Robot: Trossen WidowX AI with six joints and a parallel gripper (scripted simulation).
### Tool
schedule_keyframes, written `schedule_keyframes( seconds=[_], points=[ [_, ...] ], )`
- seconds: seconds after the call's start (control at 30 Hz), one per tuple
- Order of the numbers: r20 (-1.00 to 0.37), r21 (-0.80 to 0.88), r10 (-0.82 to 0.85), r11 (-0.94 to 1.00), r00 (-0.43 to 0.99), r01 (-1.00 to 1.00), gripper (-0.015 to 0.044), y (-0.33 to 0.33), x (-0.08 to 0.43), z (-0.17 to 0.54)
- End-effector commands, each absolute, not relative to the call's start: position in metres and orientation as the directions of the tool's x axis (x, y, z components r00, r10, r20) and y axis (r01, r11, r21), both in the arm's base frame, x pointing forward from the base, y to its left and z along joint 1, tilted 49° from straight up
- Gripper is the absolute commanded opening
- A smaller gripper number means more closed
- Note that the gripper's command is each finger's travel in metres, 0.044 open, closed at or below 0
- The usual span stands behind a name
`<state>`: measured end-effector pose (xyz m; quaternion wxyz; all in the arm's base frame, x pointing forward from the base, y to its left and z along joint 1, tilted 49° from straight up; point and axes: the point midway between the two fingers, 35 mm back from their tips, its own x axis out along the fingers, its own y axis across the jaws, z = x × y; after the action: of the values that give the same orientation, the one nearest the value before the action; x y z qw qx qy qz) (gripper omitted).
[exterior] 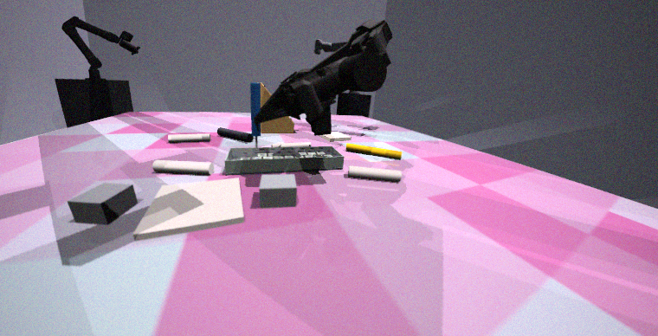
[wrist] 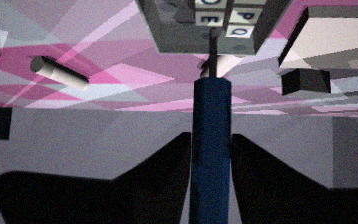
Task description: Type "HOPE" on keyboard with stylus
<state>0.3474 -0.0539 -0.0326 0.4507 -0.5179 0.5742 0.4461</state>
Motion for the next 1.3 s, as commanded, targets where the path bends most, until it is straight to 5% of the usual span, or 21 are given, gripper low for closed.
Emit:
schedule_keyframes(
  seconds=[0.0,1.27],
  points=[
    [-0.979,0.047,-0.194,0.07,-0.059,-0.996,0.0081,-0.054,0.347,-0.034],
    [-0.979,0.047,-0.194,0.07,-0.06,-0.996,0.0081,-0.042,0.347,-0.044]
  ],
)
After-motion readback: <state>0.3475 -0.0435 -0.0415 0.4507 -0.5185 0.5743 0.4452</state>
